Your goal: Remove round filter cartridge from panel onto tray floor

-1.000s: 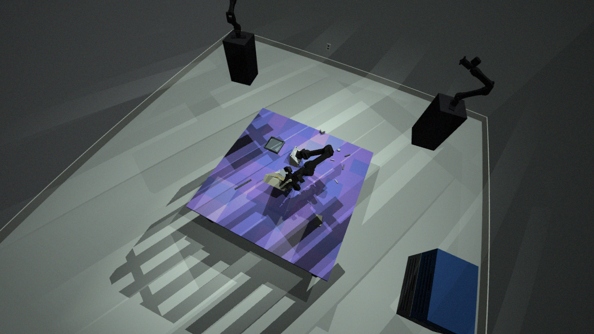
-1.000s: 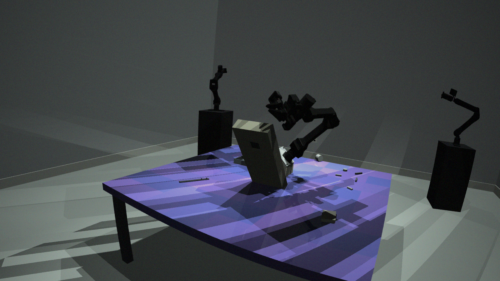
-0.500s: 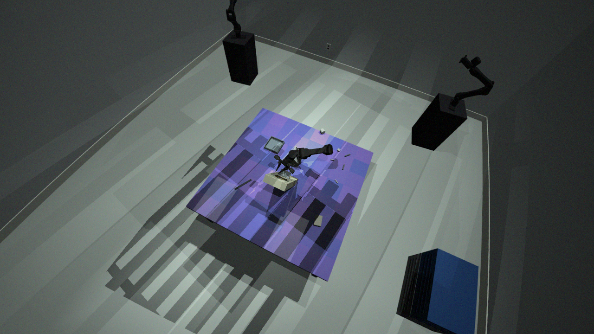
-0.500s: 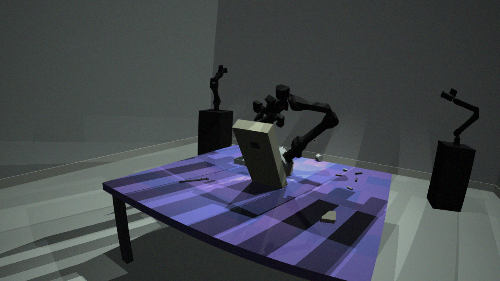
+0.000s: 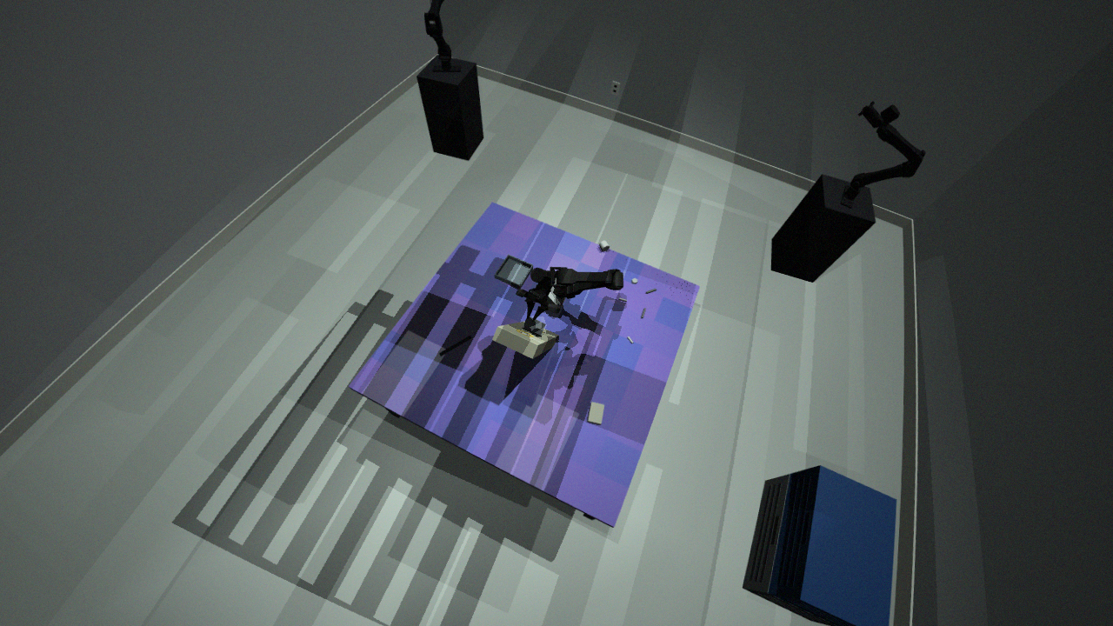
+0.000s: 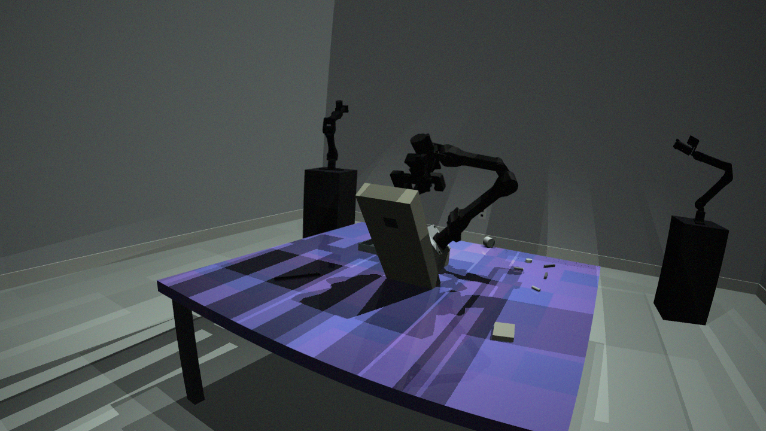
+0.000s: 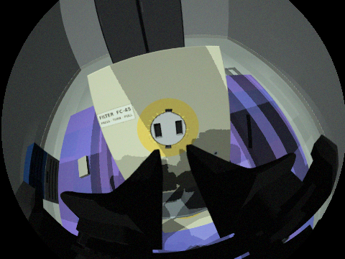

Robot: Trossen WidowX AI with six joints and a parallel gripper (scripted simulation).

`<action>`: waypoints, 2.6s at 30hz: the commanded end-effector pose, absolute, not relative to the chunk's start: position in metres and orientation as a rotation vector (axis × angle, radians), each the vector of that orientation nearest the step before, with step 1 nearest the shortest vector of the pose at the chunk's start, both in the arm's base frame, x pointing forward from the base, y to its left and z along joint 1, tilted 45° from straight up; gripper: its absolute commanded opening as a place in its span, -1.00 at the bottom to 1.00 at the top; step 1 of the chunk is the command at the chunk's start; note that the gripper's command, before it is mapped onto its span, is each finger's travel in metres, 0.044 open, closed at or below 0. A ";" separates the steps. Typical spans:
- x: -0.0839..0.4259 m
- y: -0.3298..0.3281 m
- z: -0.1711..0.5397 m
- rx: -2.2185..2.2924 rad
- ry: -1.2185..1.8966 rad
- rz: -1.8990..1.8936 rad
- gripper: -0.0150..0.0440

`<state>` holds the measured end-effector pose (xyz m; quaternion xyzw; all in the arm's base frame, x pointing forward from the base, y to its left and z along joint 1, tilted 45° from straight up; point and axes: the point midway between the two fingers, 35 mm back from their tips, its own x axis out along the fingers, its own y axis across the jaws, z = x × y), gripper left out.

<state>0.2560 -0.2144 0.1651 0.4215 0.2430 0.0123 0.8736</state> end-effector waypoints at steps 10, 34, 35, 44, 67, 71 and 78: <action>0.255 -0.212 0.162 0.896 0.510 0.034 -0.13; 0.255 -0.212 0.162 0.896 0.510 0.034 -0.13; 0.255 -0.212 0.162 0.896 0.510 0.034 -0.13; 0.264 -0.211 0.157 0.894 0.514 0.033 -0.13; 0.297 -0.202 0.142 0.893 0.511 0.034 -0.13; 0.302 -0.199 0.141 0.894 0.508 0.035 -0.13; 0.304 -0.199 0.140 0.895 0.506 0.035 -0.13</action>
